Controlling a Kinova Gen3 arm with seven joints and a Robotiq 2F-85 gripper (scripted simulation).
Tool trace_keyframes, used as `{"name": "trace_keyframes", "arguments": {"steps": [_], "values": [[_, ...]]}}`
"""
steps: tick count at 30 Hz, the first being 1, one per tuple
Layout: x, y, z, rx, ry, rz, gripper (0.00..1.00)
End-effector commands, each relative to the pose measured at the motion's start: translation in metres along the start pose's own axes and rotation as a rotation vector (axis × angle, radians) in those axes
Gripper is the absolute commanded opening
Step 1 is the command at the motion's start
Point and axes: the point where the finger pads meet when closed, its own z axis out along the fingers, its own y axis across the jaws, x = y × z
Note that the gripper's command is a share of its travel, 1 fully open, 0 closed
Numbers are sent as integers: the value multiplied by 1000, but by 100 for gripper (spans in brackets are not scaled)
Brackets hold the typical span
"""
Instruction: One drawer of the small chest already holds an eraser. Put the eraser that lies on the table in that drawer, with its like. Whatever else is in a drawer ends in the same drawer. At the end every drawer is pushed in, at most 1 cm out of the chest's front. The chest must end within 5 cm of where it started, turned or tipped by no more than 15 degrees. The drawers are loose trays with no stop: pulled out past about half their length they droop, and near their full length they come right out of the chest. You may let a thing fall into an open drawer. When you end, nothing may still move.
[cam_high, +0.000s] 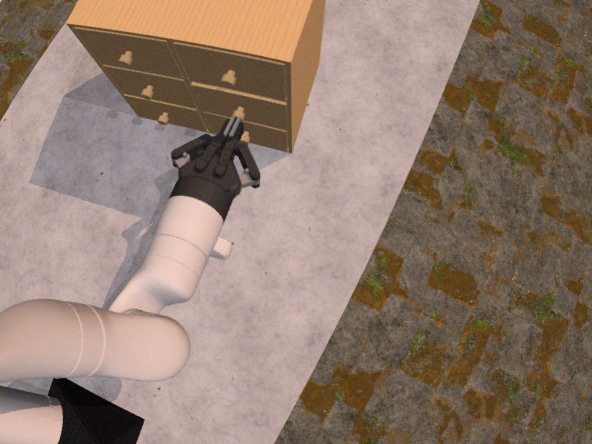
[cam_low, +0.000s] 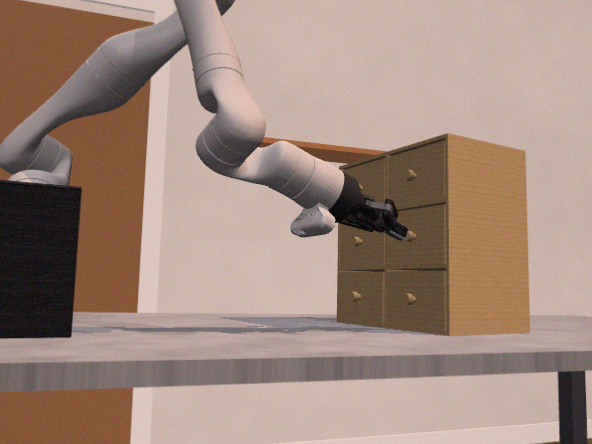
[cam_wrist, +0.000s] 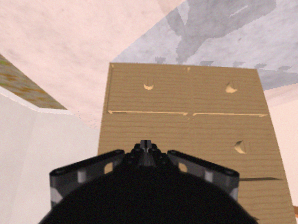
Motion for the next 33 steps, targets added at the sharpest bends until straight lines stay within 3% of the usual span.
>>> {"name": "trace_keyframes", "arguments": {"steps": [1,25,33], "values": [[-2,-1,2,4,1,7,0],[-1,-1,2,4,1,7,0],[10,4,-28,-3,2,-11,0]]}}
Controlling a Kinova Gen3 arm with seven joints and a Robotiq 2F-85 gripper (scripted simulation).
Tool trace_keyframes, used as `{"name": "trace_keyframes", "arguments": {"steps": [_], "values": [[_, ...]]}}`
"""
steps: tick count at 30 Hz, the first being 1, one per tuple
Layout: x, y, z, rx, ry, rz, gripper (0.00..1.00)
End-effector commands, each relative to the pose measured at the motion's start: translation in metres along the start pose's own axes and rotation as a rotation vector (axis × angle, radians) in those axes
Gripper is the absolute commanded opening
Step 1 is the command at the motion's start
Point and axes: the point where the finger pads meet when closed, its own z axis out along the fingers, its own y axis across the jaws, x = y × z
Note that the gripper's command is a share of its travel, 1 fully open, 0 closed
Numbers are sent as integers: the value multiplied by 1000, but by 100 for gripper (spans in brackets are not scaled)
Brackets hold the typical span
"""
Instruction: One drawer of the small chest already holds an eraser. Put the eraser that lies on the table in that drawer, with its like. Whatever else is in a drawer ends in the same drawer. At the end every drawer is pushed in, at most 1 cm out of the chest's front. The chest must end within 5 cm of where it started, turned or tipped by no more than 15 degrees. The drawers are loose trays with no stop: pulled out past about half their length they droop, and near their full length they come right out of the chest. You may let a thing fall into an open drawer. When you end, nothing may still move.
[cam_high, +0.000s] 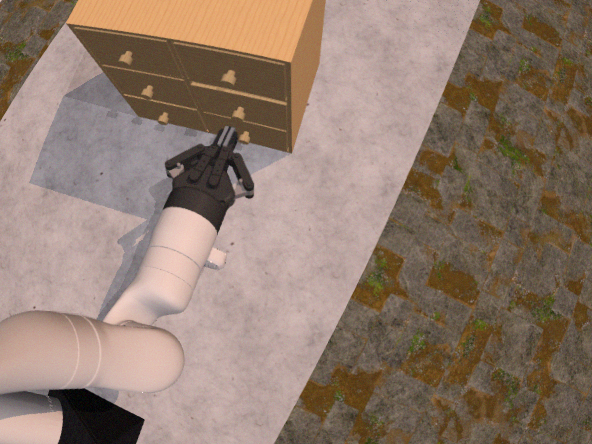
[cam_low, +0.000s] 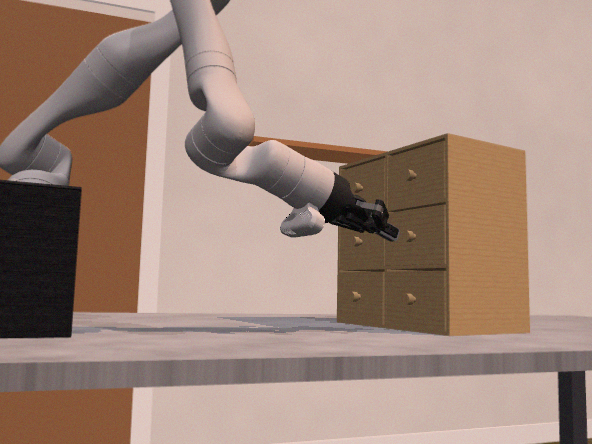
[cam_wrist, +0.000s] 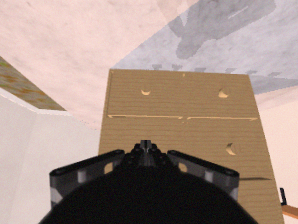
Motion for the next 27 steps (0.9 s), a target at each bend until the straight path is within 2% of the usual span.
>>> {"name": "trace_keyframes", "arguments": {"steps": [1,5,15,27], "values": [[4,0,-18,1,-6,-5,0],[8,-4,-30,7,-7,-2,0],[8,-4,-34,7,-6,-5,0],[8,-4,-60,6,-6,-10,0]]}}
